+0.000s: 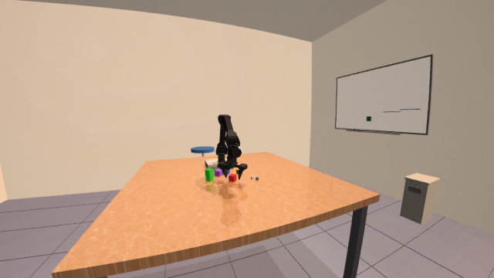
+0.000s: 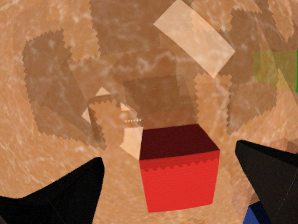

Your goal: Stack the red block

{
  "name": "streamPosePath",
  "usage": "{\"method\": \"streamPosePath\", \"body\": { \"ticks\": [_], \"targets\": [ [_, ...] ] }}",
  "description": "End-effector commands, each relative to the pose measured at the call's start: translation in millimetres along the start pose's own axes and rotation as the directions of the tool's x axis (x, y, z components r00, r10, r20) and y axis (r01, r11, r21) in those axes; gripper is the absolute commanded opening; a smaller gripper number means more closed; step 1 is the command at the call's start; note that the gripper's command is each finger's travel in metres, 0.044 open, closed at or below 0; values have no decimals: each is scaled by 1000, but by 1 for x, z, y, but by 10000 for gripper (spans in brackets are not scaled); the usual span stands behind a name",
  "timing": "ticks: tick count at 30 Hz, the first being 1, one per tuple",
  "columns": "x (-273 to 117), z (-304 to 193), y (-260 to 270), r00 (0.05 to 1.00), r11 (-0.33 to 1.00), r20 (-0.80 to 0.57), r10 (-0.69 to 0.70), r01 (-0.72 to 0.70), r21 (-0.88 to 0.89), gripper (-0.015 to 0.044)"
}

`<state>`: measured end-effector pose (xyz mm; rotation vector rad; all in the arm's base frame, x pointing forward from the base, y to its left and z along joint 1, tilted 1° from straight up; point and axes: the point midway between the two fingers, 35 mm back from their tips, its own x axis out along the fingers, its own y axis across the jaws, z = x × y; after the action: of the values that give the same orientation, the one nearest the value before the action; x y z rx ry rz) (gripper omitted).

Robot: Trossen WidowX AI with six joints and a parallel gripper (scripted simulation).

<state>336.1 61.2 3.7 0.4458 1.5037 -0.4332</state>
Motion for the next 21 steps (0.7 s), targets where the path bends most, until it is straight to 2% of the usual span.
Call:
{"method": "streamPosePath", "body": {
  "ticks": [1, 17, 21],
  "targets": [
    [6, -3, -2, 1000, 1000, -13, -5, 5, 3, 440],
    [5, -4, -2, 1000, 1000, -13, -5, 5, 3, 440],
    [5, -4, -2, 1000, 1000, -13, -5, 5, 3, 335]
  ]
}}
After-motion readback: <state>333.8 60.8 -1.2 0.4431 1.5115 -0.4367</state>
